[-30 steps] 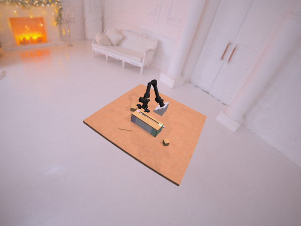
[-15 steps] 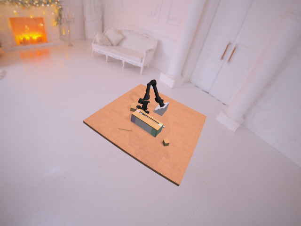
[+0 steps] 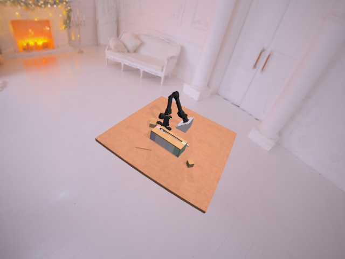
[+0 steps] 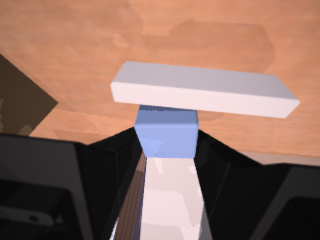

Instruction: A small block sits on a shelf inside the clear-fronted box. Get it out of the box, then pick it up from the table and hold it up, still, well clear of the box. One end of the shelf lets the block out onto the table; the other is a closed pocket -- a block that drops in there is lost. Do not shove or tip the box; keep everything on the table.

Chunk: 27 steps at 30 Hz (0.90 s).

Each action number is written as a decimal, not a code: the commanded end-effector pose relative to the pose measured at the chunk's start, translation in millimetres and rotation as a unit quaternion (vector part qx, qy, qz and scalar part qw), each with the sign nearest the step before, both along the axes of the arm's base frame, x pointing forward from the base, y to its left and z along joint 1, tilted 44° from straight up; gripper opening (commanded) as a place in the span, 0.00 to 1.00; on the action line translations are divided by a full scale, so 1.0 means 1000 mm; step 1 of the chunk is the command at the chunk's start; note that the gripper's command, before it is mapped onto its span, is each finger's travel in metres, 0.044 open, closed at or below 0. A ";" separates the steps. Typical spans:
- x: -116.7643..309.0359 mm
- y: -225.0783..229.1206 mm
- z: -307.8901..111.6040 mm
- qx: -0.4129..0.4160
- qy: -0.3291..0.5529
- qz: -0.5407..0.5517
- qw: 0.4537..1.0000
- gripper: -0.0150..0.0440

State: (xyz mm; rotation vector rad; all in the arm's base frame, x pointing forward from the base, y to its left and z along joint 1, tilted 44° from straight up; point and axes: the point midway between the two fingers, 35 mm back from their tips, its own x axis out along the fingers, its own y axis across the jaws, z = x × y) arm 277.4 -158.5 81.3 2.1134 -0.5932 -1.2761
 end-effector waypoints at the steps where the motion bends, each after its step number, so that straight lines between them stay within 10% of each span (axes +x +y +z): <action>1: 0.002 0.010 0.012 0.000 -0.004 -0.001 1.000 0.25; 27: -0.005 0.052 0.043 -0.107 0.166 0.151 0.969 0.25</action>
